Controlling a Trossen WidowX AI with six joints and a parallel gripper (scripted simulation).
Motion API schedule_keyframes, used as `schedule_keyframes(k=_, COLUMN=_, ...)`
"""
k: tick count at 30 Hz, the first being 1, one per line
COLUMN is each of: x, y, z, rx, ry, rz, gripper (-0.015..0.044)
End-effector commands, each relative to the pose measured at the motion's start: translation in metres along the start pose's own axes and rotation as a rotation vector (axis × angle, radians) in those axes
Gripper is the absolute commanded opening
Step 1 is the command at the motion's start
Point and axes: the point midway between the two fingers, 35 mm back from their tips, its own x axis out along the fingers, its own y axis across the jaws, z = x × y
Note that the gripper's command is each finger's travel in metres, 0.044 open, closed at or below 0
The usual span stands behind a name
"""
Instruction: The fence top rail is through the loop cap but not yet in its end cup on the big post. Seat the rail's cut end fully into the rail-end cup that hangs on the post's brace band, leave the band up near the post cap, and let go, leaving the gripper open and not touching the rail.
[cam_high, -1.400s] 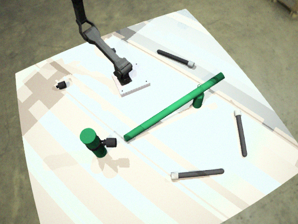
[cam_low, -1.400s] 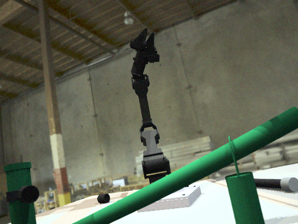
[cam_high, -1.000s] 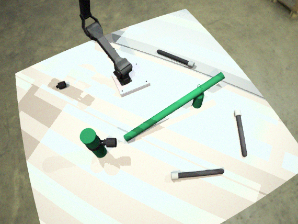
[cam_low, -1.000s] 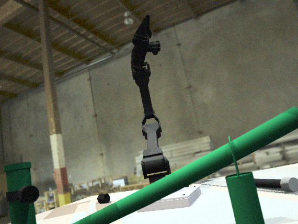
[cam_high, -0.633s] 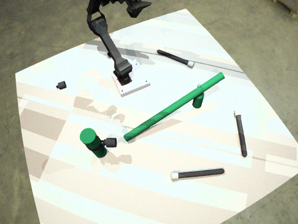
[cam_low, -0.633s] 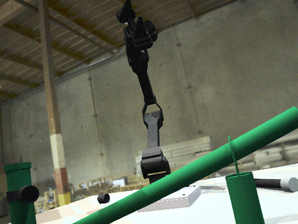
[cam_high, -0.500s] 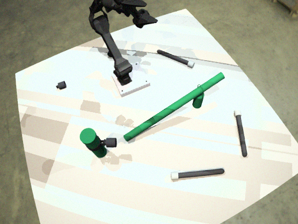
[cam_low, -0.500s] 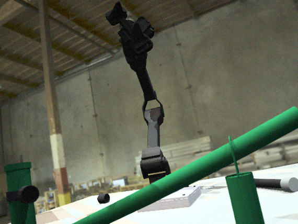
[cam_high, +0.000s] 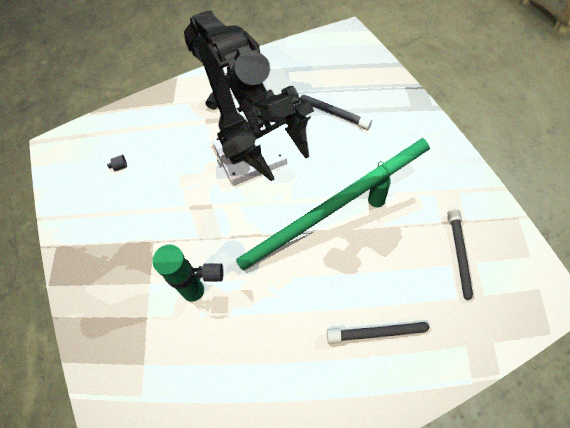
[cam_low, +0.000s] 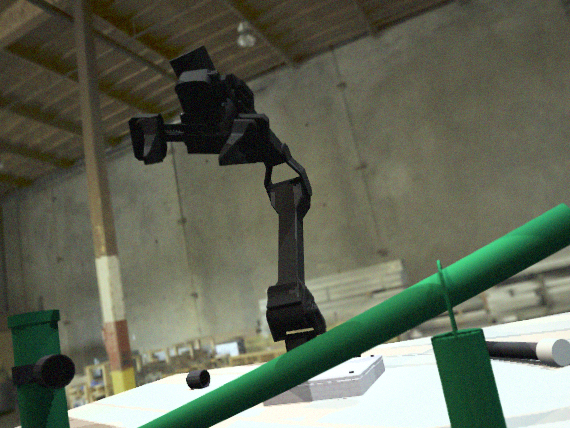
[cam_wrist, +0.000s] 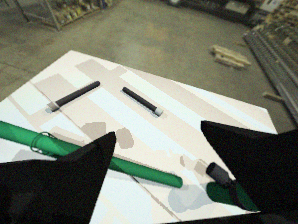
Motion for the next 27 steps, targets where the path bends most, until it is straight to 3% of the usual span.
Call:
schedule_keyframes(k=1, x=0.035, y=-0.008, z=-0.051, rx=0.279, ry=0.241, rz=-0.026, gripper=0.0440)
schedule_keyframes(k=4, x=0.049, y=-0.010, z=-0.080, rx=0.427, ry=0.373, rz=-0.058, gripper=0.0440)
schedule_keyframes(k=15, x=0.052, y=-0.014, z=-0.083, rx=0.401, ry=0.384, rz=-0.059, gripper=0.0440)
schedule_keyframes(k=27, x=0.070, y=-0.106, z=-0.114, rx=-0.411, ry=0.461, rz=0.000, gripper=0.0440)
